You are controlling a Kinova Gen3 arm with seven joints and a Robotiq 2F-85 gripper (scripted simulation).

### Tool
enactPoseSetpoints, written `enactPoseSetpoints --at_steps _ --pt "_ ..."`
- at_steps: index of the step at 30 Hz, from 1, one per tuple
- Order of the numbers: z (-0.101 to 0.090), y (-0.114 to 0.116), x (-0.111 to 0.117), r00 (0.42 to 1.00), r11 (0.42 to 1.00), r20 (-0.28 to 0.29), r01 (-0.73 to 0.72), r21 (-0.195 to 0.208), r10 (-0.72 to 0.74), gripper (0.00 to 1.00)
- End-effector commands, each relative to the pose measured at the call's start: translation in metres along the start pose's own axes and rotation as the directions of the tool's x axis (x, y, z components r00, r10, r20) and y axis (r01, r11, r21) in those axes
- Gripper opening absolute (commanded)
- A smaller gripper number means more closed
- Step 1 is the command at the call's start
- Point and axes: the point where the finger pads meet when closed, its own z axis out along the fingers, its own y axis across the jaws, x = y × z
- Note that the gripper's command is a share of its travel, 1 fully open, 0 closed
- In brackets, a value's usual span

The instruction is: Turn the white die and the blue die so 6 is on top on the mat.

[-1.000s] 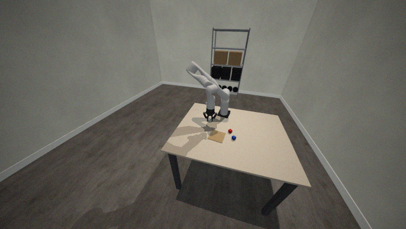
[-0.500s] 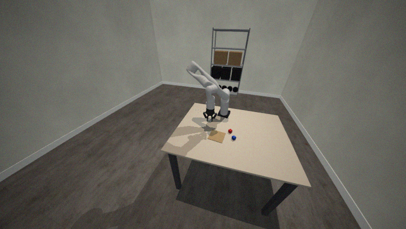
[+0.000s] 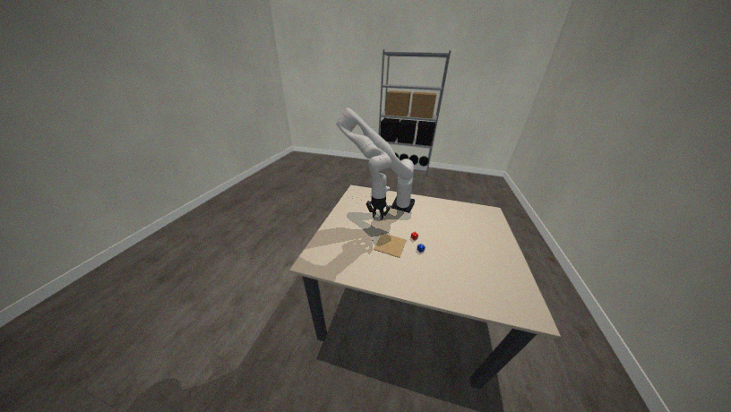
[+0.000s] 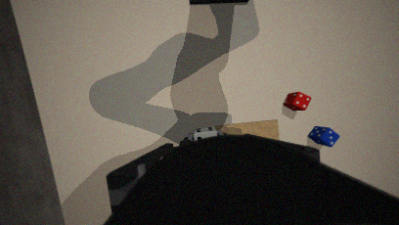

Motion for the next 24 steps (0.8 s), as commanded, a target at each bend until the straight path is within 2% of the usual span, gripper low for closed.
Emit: enactPoseSetpoints --at_steps 1,4,6,11,16,21,23,24 --pt "0.000 0.003 -0.003 0.996 0.996 -0.006 -0.093 -0.002 0.093 0.26" --pt "0.001 0.004 -0.004 0.981 0.981 -0.017 -0.196 -0.003 0.196 0.26" --pt "0.001 0.004 -0.004 0.981 0.981 -0.017 -0.196 -0.003 0.196 0.26" --pt "0.003 0.005 -0.007 0.923 0.924 -0.034 -0.382 0.001 0.382 0.26" --pt "0.006 0.005 -0.011 0.818 0.819 -0.046 -0.573 0.010 0.573 0.26" --pt "0.008 0.004 -0.016 0.663 0.665 -0.050 -0.747 0.022 0.747 0.26" --pt "0.008 0.004 -0.016 0.663 0.665 -0.050 -0.747 0.022 0.747 0.26" --pt "0.008 0.004 -0.018 0.626 0.628 -0.050 -0.778 0.025 0.778 0.26"
